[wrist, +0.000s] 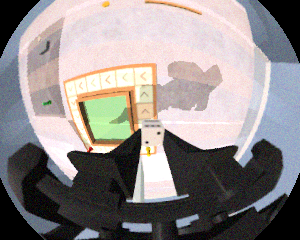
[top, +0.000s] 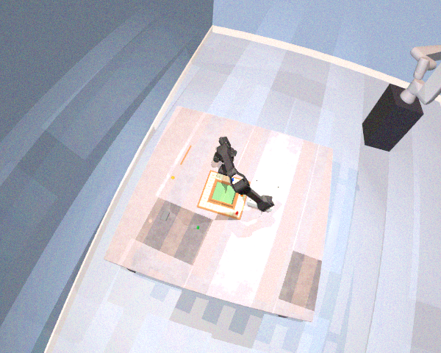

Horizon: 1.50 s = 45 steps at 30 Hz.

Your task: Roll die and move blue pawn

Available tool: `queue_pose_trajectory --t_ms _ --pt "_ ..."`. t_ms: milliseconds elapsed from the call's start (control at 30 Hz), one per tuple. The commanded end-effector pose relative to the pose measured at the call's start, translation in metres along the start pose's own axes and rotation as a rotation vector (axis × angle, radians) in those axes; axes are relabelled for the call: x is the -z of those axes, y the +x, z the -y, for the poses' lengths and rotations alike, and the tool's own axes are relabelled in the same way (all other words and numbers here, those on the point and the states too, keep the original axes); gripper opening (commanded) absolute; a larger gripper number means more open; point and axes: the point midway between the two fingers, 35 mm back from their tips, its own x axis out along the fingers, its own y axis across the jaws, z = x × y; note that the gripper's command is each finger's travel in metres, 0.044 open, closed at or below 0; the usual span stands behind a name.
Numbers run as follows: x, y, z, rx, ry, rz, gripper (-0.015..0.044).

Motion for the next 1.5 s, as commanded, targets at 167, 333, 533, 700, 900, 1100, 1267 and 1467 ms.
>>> queue_pose_trajectory --t_ms 167,333,533,700,900,1100,1267,1467 --pt "0.002 0.004 -0.025 -0.002 0.274 0.006 0.0000" --pt "0.005 0.007 -0.037 -0.003 0.426 0.006 0.0000" --pt "0.008 0.011 -0.052 -0.005 0.609 0.005 0.0000" --pt "0.012 0.014 -0.064 -0.006 0.761 0.004 0.0000" --pt "0.017 0.018 -0.078 -0.009 0.943 0.002 0.0000" --pt "0.023 0.023 -0.092 -0.011 1.125 -0.001 0.0000" --pt "0.028 0.027 -0.103 -0.013 1.277 -0.004 0.0000" --pt "0.036 0.033 -0.116 -0.015 1.459 -0.009 0.0000"
